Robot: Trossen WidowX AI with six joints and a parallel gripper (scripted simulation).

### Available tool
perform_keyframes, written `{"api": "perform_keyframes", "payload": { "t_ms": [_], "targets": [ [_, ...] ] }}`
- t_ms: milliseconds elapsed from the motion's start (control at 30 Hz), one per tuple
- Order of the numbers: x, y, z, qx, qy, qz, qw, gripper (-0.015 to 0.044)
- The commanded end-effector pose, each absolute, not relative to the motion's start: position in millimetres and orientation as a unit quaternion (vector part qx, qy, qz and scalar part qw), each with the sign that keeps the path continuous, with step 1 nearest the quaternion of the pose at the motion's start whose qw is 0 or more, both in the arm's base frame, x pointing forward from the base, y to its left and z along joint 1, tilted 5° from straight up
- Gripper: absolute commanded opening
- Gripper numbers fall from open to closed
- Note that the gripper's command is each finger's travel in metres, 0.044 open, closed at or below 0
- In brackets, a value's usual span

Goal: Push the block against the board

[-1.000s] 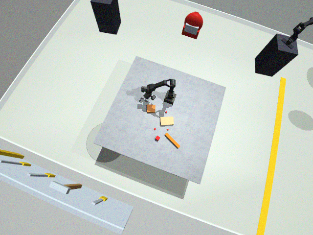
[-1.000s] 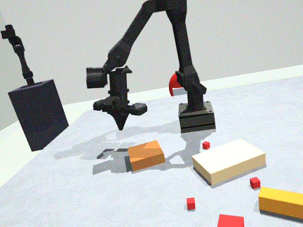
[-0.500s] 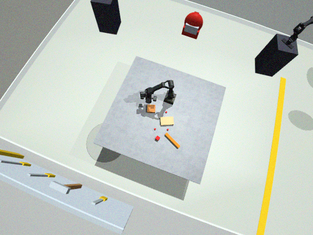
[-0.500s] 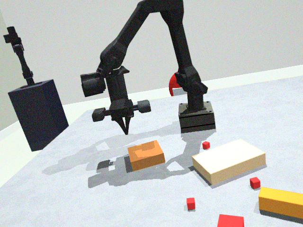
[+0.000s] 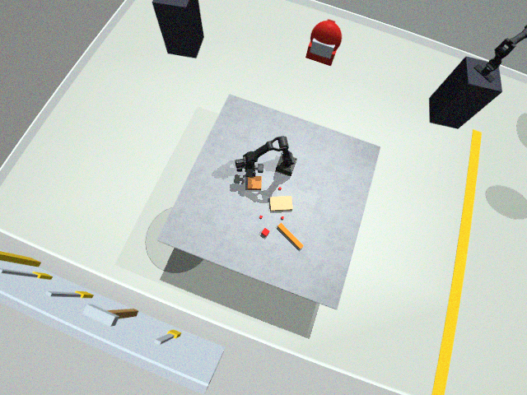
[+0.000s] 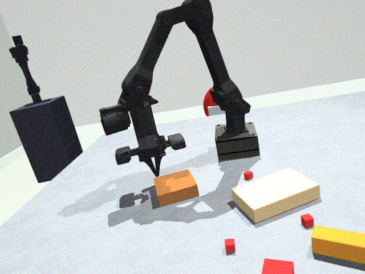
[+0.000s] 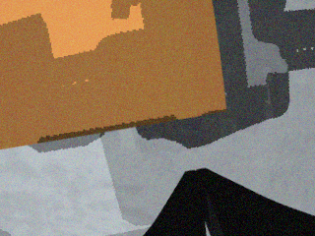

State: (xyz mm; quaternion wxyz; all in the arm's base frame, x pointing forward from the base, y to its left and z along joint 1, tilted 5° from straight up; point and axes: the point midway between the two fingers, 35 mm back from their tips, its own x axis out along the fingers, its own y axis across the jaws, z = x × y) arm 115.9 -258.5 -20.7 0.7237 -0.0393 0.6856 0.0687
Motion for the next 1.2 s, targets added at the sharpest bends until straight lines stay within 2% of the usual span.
{"api": "perform_keyframes", "payload": {
  "t_ms": [0, 1167],
  "targets": [
    [117, -255, -36, -0.038, 0.684, 0.072, 0.724, 0.0],
    [138, -254, -35, -0.038, 0.684, 0.072, 0.725, 0.0]
  ]
}}
